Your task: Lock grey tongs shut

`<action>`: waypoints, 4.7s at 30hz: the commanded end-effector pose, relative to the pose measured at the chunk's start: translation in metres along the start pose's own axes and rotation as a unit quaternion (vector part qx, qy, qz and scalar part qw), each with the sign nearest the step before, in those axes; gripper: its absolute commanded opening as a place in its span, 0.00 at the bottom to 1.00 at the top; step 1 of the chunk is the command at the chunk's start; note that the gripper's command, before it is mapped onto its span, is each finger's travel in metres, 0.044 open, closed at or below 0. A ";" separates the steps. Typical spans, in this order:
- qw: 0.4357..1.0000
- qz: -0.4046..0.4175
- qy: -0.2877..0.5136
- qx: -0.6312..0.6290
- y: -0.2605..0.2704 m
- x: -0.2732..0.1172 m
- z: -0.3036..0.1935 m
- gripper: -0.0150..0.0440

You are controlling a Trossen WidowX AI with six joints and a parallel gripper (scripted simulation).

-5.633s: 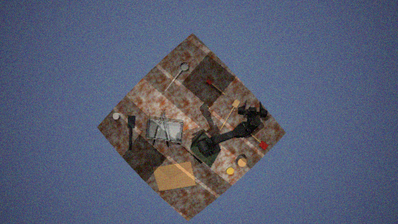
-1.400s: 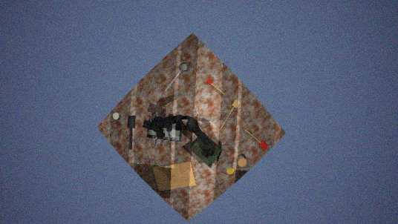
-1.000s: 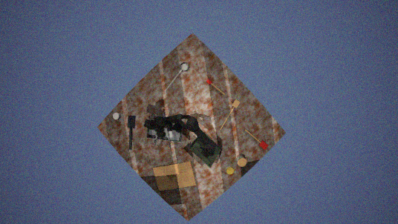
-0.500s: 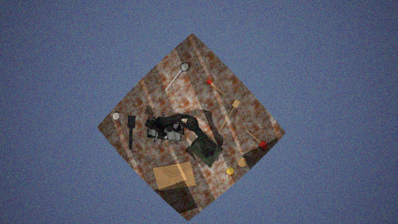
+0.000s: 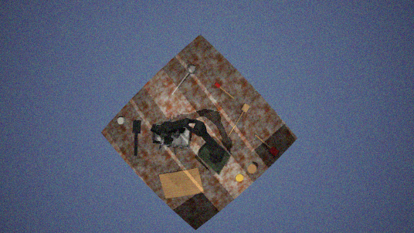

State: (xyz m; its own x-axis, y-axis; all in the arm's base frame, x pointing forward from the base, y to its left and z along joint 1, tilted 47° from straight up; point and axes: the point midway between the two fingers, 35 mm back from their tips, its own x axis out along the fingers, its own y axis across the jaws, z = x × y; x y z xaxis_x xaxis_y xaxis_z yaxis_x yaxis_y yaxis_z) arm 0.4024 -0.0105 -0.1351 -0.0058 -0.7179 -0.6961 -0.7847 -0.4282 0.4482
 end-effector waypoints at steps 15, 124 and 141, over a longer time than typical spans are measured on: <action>1.000 0.000 0.000 0.001 0.000 0.000 -0.001 0.52; 0.943 -0.003 -0.020 0.332 0.029 -0.149 0.344 0.00; 0.896 0.003 -0.021 0.443 0.109 -0.148 0.434 0.00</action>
State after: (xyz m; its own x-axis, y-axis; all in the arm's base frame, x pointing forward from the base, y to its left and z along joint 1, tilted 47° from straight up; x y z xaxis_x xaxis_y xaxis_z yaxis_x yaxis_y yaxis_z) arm 0.0646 0.2899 -0.2243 -0.0138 -0.6855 -0.7280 -0.9772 0.1634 -0.1353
